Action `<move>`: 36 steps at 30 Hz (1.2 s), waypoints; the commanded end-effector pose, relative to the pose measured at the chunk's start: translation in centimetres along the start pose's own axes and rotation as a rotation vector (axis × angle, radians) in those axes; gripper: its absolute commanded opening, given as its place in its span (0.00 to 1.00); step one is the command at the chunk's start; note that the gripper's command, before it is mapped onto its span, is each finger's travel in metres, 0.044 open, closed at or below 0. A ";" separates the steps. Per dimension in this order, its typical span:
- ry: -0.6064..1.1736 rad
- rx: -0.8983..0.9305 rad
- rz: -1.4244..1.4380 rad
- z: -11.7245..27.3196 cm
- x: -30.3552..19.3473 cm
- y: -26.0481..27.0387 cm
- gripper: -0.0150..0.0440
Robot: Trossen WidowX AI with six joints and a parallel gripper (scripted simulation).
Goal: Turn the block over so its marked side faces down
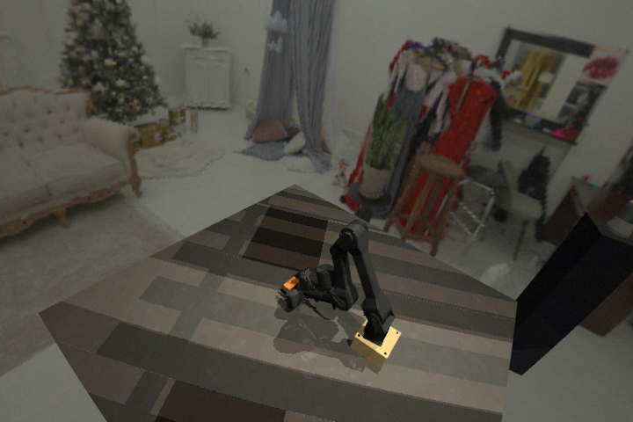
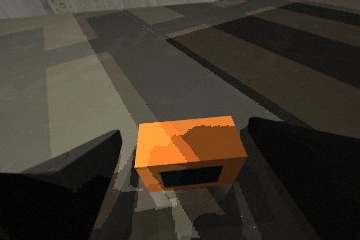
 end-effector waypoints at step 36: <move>0.542 -0.082 0.004 3.1 8.1 1.3 1.00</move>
Point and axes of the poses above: the point midway between the two fingers, 35 mm back from their tips, its own z axis back along the fingers, its own y axis across the jaws, x = y × z, the point moved 5 cm from there along z, back along the fingers, and after that the axes turned 9 degrees about -z, right-handed, at the moved point
